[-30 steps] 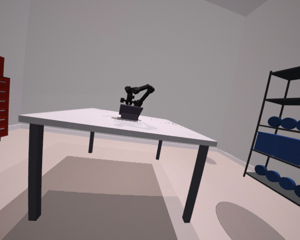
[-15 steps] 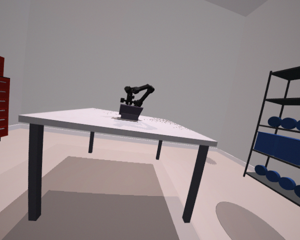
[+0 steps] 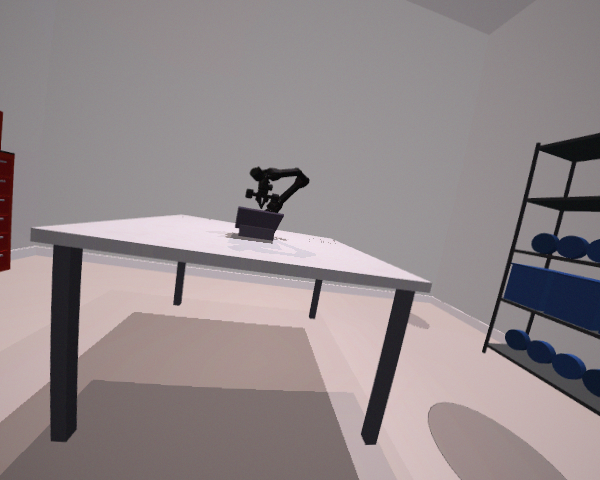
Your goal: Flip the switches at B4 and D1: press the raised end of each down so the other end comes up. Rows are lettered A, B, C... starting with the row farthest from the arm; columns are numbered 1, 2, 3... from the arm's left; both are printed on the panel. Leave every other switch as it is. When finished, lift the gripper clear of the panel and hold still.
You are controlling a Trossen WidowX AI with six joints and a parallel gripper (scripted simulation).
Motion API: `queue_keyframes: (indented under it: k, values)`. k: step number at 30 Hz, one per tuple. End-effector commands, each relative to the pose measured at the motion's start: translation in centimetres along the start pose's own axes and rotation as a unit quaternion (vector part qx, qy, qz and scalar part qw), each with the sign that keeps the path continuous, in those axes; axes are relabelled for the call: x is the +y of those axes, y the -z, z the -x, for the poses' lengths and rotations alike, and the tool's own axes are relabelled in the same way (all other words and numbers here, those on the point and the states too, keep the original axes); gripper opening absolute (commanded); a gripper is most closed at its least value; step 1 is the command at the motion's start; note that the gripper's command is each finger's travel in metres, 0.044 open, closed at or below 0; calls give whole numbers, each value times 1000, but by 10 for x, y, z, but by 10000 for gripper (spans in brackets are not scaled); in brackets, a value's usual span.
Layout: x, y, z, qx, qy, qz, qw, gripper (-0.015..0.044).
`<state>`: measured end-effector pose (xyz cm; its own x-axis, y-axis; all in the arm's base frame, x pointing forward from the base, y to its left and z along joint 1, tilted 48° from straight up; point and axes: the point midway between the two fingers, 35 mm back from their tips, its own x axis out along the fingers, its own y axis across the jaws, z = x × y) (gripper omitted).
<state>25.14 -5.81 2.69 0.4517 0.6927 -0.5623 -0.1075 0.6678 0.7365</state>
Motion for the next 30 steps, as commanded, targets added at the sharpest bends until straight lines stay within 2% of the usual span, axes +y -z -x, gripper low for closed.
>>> queue_keyframes:
  k: [1, 7, 11, 16, 30]
  values:
    - [30, 29, 1, 1, 1, -1, 1000, 0]
    - [60, 72, -5, 3, -1, 0, 1000, 0]
    - [59, 72, -10, 2, 0, 0, 1000, 0]
    - [60, 72, -39, -10, -1, 0, 1000, 0]
    - [61, 72, -52, -11, -3, 0, 1000, 0]
